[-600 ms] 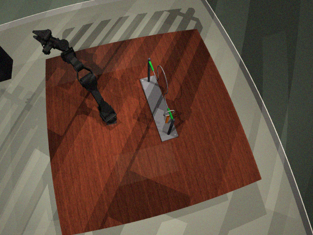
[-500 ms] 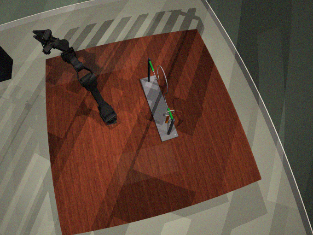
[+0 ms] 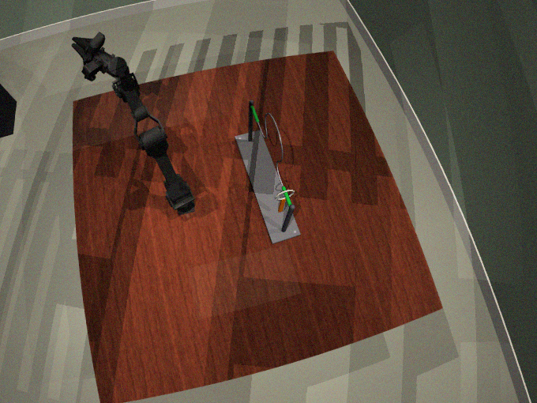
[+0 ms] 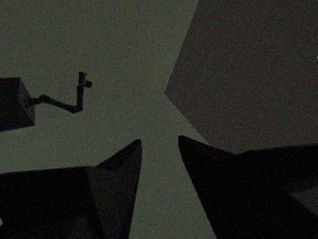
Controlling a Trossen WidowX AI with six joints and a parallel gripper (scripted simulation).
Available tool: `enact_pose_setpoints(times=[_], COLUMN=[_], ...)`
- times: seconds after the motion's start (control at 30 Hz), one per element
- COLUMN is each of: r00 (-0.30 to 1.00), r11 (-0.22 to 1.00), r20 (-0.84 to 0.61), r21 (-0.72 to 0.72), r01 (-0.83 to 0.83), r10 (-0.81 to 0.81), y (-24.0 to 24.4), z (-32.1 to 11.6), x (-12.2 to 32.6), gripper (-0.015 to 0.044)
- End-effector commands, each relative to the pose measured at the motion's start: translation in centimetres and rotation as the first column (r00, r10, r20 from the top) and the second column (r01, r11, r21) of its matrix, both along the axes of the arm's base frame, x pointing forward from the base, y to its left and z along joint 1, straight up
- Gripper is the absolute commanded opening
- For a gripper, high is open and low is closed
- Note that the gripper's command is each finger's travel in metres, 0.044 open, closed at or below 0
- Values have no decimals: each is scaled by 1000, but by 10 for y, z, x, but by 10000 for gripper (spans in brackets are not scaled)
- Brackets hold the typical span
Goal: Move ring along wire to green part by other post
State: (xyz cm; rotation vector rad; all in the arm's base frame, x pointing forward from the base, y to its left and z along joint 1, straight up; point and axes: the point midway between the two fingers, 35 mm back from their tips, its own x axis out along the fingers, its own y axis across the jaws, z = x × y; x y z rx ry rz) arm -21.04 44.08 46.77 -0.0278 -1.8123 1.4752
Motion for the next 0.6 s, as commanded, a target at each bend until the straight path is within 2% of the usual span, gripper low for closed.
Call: enact_pose_setpoints(times=[0.0, 0.57], r00=[998, 934], r11=[995, 904], r20=[-50, -288], r21=[-98, -421], r01=[25, 73], r10=[-30, -209], y=[8, 15], z=[2, 13], x=[26, 137], gripper=[160, 160])
